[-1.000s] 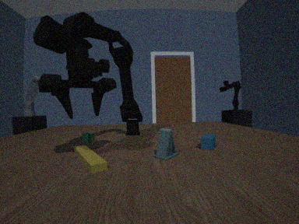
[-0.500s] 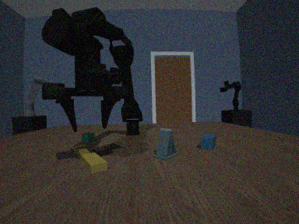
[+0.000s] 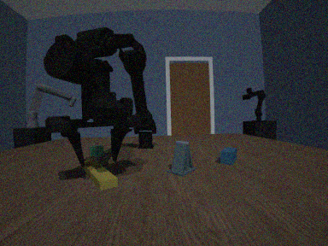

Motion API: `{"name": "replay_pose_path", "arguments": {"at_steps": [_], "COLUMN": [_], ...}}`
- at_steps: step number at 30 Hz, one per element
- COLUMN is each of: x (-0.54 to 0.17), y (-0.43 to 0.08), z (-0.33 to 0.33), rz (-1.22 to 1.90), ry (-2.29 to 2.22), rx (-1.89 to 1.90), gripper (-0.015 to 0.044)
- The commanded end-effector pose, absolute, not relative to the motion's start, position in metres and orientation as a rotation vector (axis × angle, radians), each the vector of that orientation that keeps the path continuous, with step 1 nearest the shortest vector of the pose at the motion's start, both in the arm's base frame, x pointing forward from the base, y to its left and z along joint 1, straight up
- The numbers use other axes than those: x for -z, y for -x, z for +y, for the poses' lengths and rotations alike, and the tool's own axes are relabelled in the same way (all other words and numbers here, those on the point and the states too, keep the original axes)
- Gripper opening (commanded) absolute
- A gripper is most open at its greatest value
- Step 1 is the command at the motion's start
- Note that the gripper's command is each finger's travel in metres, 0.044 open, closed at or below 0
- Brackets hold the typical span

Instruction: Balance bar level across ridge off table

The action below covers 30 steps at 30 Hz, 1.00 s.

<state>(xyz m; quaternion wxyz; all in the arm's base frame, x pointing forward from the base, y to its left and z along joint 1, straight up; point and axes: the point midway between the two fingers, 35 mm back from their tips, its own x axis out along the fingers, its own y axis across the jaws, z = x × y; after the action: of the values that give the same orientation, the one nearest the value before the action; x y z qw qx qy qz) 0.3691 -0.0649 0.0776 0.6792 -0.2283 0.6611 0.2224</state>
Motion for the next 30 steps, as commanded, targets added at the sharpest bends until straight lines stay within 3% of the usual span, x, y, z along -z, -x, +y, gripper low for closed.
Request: {"name": "replay_pose_path", "arguments": {"at_steps": [1, 30], "x": [-0.074, -0.05], "y": [-0.37, -0.37], "z": [-0.066, -0.066], "rz": [1.485, 1.485], "ry": [0.513, 0.513], "rx": [-0.491, -0.491], "gripper": [0.0315, 0.0315]}}
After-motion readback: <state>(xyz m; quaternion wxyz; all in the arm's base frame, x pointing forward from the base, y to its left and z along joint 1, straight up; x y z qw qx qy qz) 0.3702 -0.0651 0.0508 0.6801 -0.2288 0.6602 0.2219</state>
